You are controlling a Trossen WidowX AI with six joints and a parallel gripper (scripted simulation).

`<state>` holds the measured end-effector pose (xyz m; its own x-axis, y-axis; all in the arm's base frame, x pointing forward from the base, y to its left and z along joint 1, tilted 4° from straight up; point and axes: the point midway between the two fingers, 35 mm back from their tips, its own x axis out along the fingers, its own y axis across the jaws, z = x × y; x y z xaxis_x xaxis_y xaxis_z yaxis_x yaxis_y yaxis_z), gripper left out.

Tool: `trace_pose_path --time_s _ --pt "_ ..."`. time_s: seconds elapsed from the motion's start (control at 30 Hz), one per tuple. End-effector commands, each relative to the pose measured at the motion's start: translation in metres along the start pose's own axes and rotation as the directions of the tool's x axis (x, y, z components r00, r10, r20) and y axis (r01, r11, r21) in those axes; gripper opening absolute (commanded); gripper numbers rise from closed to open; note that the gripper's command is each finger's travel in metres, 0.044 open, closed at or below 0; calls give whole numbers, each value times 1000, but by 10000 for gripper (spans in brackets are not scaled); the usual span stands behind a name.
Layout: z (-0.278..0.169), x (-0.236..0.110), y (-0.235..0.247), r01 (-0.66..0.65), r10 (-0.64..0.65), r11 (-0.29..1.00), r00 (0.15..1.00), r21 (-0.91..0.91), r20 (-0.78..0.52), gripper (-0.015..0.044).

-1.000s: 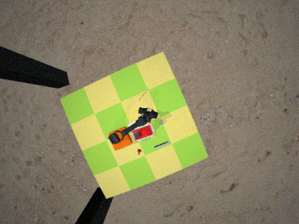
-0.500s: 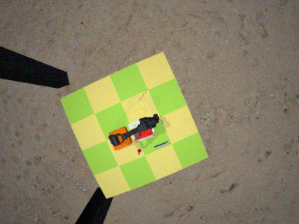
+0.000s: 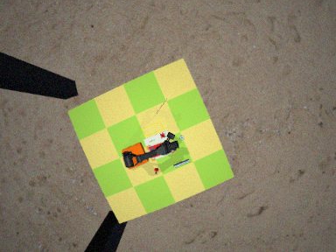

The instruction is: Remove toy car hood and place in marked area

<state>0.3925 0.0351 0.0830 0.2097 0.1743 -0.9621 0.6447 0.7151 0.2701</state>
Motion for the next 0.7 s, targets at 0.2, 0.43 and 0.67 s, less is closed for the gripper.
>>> trace_pose_path --time_s 0.2,0.43,0.67 --pt "7 -26 -82 97 -183 708 982 -699 -49 440" --pt "7 -28 -85 94 -191 681 980 -726 -53 440" --pt "7 -28 -85 94 -191 681 980 -726 -53 440"
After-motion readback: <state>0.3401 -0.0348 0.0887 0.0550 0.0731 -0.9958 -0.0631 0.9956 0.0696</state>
